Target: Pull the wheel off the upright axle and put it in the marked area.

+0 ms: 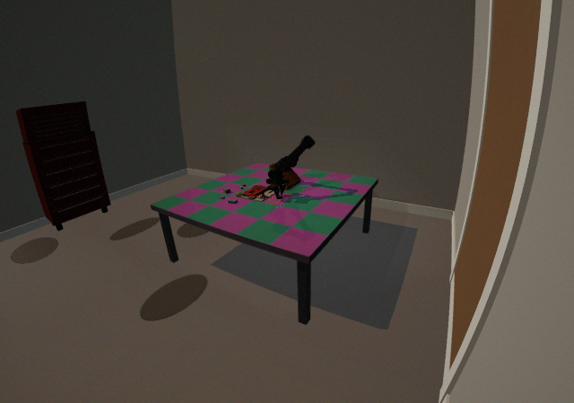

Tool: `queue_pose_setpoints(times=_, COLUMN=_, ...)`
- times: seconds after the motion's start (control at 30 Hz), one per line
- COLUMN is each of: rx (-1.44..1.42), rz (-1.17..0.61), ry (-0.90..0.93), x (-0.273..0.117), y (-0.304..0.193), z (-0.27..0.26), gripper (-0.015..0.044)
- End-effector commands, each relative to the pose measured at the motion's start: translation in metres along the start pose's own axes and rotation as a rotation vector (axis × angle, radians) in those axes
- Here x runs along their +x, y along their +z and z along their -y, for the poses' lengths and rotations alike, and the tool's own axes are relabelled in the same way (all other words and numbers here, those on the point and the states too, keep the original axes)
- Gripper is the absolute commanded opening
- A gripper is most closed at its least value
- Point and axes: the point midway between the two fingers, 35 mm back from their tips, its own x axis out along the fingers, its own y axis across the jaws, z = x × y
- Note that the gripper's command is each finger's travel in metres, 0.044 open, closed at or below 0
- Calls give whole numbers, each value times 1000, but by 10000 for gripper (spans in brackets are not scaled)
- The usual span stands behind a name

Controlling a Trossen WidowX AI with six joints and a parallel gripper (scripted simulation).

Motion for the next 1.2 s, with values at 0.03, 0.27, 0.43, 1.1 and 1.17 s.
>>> queue_pose_setpoints(times=0.03, rx=-4, rz=1, ry=13, x=-40, y=-1, z=-4, gripper=300)
queue_pose_setpoints(times=0.27, rx=7, rz=6, ry=17, x=-49, y=3, z=-1, gripper=326)
queue_pose_setpoints(times=0.43, rx=5, rz=12, ry=11, x=-90, y=33, z=58, gripper=440)
queue_pose_setpoints(times=1.1, rx=3, rz=5, ry=8, x=-100, y=38, z=80, gripper=440)
queue_pose_setpoints(times=1.17, rx=3, rz=5, ry=8, x=-100, y=38, z=80, gripper=440)
